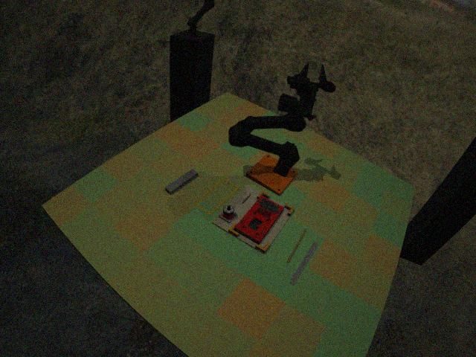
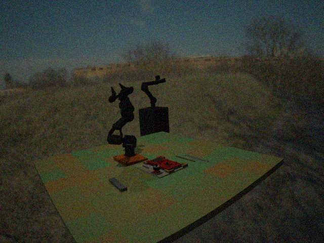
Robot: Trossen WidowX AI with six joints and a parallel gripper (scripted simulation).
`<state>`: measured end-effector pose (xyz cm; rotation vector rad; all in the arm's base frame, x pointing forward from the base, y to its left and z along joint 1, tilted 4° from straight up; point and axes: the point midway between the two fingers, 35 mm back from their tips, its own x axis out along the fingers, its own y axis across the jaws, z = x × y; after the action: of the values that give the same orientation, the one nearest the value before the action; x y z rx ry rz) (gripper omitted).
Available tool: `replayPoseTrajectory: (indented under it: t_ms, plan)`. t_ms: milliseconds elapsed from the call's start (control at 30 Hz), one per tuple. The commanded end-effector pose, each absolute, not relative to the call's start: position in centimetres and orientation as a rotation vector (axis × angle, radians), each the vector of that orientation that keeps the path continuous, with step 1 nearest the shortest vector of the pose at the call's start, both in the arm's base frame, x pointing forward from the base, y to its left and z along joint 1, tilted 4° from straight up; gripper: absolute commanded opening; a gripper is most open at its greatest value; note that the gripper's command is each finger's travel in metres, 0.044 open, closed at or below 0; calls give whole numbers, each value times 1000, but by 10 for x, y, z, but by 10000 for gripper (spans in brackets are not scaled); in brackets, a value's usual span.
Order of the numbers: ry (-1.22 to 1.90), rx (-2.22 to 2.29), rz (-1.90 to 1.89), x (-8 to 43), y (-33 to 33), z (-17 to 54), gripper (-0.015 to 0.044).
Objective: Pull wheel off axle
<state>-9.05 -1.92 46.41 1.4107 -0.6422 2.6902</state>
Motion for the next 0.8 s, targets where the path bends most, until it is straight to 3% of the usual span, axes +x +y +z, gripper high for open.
replayPoseTrajectory:
  t_ms: [0,400,767]
  plan:
    - [-448,1251,2611,-101,33,476,300]
    - [3,938,2211,-69,179,474,300]
    - [310,839,1692,39,274,443,300]
